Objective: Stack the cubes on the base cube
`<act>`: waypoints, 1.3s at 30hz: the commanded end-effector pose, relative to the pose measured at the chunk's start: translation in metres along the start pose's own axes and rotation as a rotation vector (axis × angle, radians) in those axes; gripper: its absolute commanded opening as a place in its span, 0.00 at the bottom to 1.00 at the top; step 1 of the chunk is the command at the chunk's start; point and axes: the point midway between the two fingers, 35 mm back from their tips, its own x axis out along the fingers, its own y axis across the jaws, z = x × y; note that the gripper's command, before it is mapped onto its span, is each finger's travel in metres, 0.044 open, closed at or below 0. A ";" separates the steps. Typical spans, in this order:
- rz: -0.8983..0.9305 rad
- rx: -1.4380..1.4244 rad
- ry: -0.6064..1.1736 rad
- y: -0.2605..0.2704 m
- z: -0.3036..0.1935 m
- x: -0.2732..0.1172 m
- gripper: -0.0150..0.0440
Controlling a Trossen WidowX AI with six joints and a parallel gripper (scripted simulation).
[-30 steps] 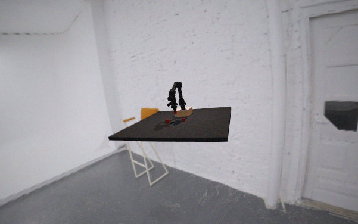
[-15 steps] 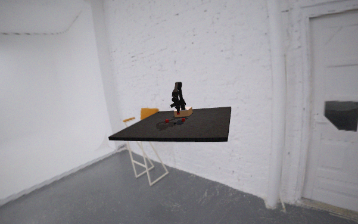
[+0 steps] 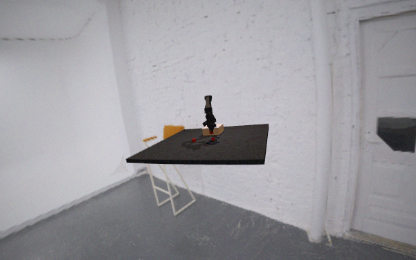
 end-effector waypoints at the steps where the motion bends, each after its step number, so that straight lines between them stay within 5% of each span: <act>1: -0.007 -0.079 -0.001 0.005 -0.012 0.007 0.43; 39: -0.006 -0.155 0.001 0.012 -0.025 0.039 0.43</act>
